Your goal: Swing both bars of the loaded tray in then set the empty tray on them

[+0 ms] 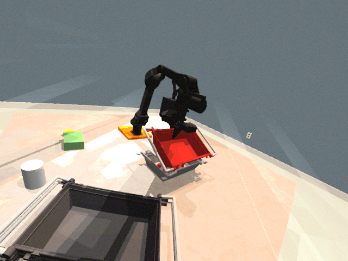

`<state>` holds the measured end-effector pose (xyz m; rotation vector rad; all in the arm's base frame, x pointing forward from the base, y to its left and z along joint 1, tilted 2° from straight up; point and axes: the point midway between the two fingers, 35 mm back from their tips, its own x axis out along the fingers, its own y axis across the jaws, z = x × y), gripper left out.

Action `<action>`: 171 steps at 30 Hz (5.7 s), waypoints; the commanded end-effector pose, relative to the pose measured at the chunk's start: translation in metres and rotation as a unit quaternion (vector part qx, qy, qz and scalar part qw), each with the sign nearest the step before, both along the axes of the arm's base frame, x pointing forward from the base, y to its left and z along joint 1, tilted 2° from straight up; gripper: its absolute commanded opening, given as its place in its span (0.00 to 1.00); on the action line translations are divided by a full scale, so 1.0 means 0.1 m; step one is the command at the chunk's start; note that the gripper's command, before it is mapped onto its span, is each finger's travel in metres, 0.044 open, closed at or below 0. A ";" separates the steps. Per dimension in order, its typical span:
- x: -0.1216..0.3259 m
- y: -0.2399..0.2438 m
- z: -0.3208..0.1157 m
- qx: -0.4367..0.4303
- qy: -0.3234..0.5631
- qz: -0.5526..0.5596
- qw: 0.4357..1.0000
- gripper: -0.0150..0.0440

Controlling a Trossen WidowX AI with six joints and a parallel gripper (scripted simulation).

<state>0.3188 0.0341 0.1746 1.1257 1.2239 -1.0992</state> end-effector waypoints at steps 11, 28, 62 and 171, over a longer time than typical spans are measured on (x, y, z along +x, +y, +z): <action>-0.04 0.00 -0.02 0.003 -0.015 0.002 1.000 0.25; -0.12 -0.02 -0.16 0.003 -0.014 0.002 1.000 0.25; -0.18 -0.03 -0.28 0.003 -0.014 0.002 1.000 0.25; -0.21 -0.03 -0.36 0.003 -0.014 0.002 1.000 0.25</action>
